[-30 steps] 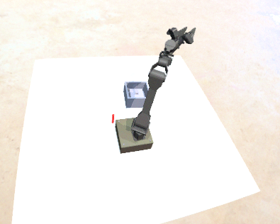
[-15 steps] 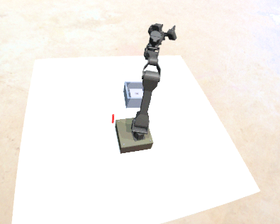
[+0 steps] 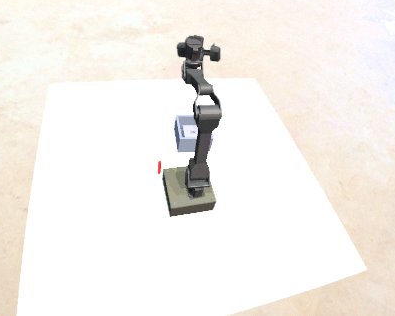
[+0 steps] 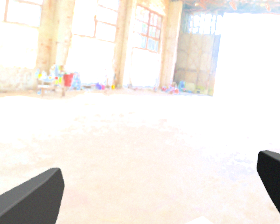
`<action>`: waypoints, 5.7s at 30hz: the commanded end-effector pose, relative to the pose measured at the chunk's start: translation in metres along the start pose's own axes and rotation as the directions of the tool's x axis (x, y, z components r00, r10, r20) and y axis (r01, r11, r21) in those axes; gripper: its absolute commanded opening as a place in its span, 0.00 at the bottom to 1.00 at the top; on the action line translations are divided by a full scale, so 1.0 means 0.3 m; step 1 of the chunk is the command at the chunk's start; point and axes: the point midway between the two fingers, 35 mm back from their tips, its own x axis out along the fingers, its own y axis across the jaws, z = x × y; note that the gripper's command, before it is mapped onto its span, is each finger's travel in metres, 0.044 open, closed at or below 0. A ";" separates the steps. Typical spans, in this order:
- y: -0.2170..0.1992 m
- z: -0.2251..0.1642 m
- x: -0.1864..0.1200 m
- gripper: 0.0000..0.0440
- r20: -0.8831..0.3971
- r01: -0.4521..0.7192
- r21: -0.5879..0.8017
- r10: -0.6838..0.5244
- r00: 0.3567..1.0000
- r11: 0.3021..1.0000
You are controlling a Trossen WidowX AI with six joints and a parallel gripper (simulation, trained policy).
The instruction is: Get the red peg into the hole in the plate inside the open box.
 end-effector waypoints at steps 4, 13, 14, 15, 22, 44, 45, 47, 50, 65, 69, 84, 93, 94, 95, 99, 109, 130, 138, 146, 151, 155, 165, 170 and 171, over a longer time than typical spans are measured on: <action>0.175 -0.053 -0.148 1.00 -0.144 -0.126 0.123 0.144 0.979 0.984; 0.344 -0.157 -0.395 1.00 -0.349 -0.221 0.258 0.304 0.886 0.940; 0.357 -0.172 -0.425 1.00 -0.373 -0.226 0.270 0.318 0.871 0.936; 0.369 -0.187 -0.455 1.00 -0.398 -0.230 0.281 0.331 0.856 0.932; 0.417 -0.309 -0.673 1.00 -0.572 -0.226 0.336 0.389 0.722 0.914; 0.253 -0.662 -1.247 1.00 -0.958 0.001 0.188 0.183 0.222 0.982; 0.244 -0.673 -1.261 1.00 -0.964 0.013 0.174 0.168 0.206 0.985; 0.227 -0.696 -1.286 1.00 -0.974 0.036 0.148 0.139 0.177 0.988; 0.206 -0.732 -1.314 1.00 -0.985 0.071 0.111 0.100 0.141 0.991; 0.196 -0.929 -1.378 1.00 -0.997 0.211 0.055 0.041 0.067 0.976; 0.211 -0.988 -1.390 1.00 -0.995 0.235 0.080 0.066 0.068 0.969; 0.211 -1.083 -1.449 0.52 -0.997 0.269 0.076 0.077 0.009 0.960; 0.222 -1.073 -1.440 0.00 -0.996 0.276 0.067 0.082 -0.045 0.959; 0.224 -1.071 -1.437 0.00 -0.995 0.278 0.066 0.083 -0.052 0.958; 0.227 -1.062 -1.429 0.00 -0.995 0.273 0.076 0.090 -0.038 0.959; 0.229 -1.024 -1.392 0.00 -0.995 0.248 0.100 0.101 0.011 0.963; 0.218 -0.903 -1.293 0.00 -0.987 0.175 0.128 0.109 0.114 0.976; 0.152 -0.716 -1.018 0.00 -0.968 0.195 0.149 0.103 0.227 0.970; 0.100 -0.717 -0.919 0.00 -0.969 0.251 0.150 0.091 0.232 0.956; 0.052 -0.737 -0.829 0.00 -0.968 0.305 0.155 0.083 0.236 0.940; 0.026 -0.759 -0.772 0.00 -0.967 0.339 0.161 0.080 0.240 0.927; 0.007 -0.780 -0.728 0.00 -0.967 0.365 0.166 0.078 0.242 0.916; -0.030 -0.842 -0.638 0.01 -0.970 0.416 0.174 0.083 0.228 0.892; -0.035 -0.885 -0.612 0.01 -0.974 0.430 0.172 0.088 0.207 0.886; -0.034 -0.895 -0.608 0.01 -0.975 0.432 0.171 0.089 0.202 0.886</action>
